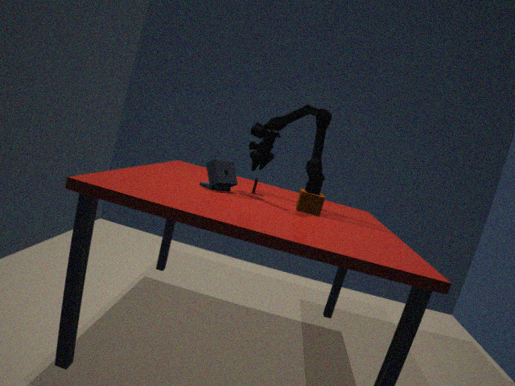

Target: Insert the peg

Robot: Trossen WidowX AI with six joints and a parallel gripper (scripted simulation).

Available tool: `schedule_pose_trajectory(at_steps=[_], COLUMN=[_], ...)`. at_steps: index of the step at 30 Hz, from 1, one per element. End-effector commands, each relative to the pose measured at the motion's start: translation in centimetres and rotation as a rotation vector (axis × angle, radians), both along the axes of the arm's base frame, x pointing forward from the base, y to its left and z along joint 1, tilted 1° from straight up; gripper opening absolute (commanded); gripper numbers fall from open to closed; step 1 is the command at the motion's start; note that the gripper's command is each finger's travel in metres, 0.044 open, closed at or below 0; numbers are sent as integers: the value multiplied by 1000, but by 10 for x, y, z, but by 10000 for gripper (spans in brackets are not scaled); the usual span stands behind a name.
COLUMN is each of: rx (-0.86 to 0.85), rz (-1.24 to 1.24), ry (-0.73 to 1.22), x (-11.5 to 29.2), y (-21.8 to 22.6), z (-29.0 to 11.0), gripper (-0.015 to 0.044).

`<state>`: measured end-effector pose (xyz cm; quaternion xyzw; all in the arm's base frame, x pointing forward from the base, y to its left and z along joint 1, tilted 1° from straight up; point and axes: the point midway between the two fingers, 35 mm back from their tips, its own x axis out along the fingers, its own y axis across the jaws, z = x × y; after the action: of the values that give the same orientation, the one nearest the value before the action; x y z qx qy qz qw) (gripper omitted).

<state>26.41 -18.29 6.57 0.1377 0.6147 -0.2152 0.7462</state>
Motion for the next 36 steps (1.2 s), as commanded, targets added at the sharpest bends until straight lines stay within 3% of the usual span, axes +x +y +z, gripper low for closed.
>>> schedule_pose_trajectory(at_steps=[1,10,36], rx=[39,120,122], rz=[98,302,307], ry=[48,134,136], x=[-1,-8,-4], y=[6,18,17], z=[-6,-14,-46], gripper=[440,440,440])
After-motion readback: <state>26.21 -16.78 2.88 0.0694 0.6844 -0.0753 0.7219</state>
